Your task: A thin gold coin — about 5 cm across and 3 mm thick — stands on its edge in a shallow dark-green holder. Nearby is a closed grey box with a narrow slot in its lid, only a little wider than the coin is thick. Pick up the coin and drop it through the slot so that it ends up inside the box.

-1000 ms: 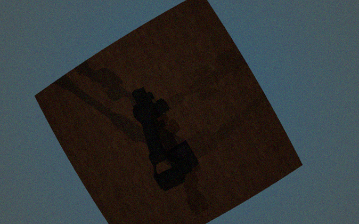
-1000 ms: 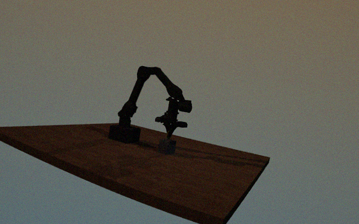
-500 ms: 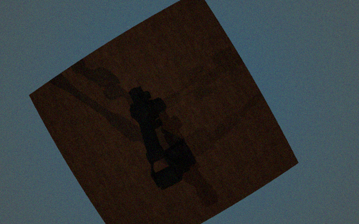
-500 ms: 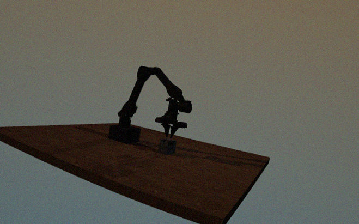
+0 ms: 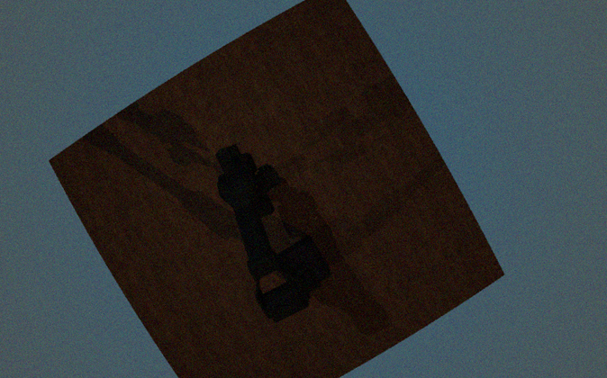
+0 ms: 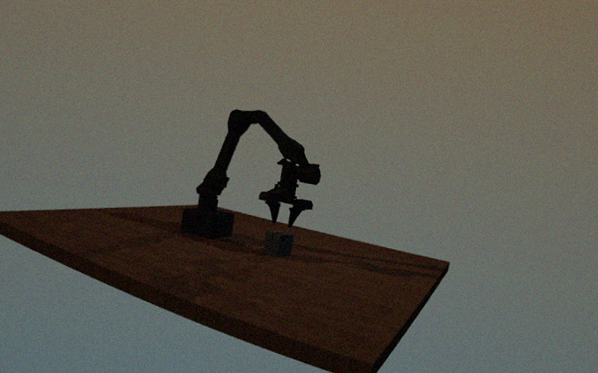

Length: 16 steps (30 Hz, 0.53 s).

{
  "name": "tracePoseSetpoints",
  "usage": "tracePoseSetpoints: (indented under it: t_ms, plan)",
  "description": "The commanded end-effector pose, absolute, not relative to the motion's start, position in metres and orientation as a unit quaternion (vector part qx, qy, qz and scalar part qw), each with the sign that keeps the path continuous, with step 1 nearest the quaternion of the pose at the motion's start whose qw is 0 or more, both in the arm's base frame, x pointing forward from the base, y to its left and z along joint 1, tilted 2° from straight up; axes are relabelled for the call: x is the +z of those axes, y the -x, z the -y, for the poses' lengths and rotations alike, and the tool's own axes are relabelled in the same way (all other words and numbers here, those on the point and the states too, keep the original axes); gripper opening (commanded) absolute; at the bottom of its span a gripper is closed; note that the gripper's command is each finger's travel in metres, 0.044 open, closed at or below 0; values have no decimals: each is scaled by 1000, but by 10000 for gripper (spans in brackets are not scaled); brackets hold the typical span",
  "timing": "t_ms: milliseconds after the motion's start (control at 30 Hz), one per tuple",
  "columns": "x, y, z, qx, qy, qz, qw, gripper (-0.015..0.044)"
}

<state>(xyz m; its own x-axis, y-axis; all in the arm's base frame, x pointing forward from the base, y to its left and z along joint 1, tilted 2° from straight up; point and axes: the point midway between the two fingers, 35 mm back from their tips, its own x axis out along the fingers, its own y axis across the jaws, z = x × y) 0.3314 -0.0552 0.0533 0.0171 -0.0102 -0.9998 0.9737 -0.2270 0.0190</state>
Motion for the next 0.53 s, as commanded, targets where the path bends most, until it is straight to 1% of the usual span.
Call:
tracePoseSetpoints:
  t_ms: [0,67,133,500]
  plan:
    - [68,-331,55,-551,-557,-432,447,397]
    - [92,-329,54,-552,-556,-433,446,440]
    - [102,-327,54,-552,-556,-434,446,440]
    - [102,-327,54,-552,-556,-434,446,440]
